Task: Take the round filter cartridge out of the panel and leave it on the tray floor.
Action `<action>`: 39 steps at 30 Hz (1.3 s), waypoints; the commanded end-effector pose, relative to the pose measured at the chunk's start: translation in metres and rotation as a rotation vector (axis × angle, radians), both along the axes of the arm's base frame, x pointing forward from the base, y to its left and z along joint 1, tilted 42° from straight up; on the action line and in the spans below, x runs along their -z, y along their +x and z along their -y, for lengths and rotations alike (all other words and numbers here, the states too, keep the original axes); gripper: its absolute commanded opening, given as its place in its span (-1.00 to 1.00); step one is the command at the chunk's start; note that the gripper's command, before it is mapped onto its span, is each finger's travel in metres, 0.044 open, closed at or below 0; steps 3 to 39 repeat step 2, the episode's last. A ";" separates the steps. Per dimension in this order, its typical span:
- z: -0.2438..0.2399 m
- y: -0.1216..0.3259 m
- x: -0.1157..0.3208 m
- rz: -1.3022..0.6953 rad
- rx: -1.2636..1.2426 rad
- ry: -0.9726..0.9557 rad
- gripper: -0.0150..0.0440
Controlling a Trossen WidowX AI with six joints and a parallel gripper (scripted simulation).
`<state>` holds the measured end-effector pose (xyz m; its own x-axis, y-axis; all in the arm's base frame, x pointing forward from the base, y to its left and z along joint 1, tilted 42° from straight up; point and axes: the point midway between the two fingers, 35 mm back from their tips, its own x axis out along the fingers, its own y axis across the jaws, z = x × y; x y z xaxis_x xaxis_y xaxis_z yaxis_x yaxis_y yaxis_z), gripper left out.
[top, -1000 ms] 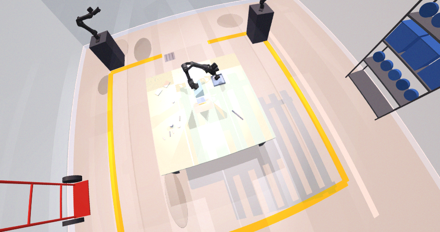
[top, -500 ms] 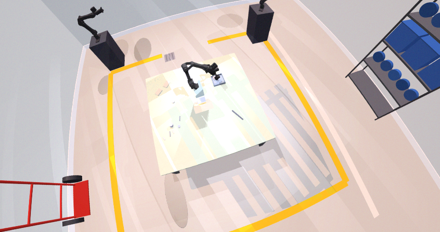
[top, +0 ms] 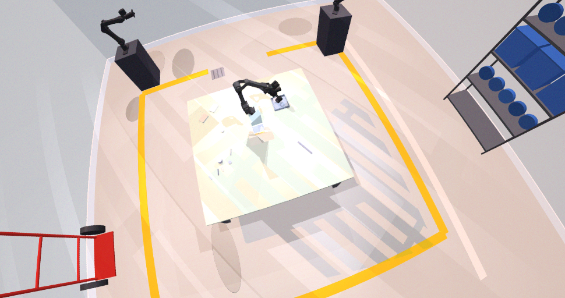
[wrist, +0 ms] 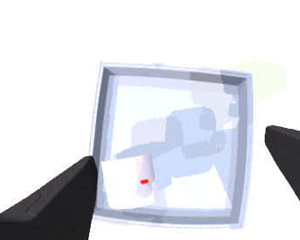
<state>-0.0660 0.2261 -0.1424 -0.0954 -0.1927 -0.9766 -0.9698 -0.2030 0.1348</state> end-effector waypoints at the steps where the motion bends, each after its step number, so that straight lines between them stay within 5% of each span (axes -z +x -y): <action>1: -0.001 0.000 0.000 0.000 0.000 0.003 1.00; 39: -0.001 0.000 0.000 0.000 0.000 0.003 1.00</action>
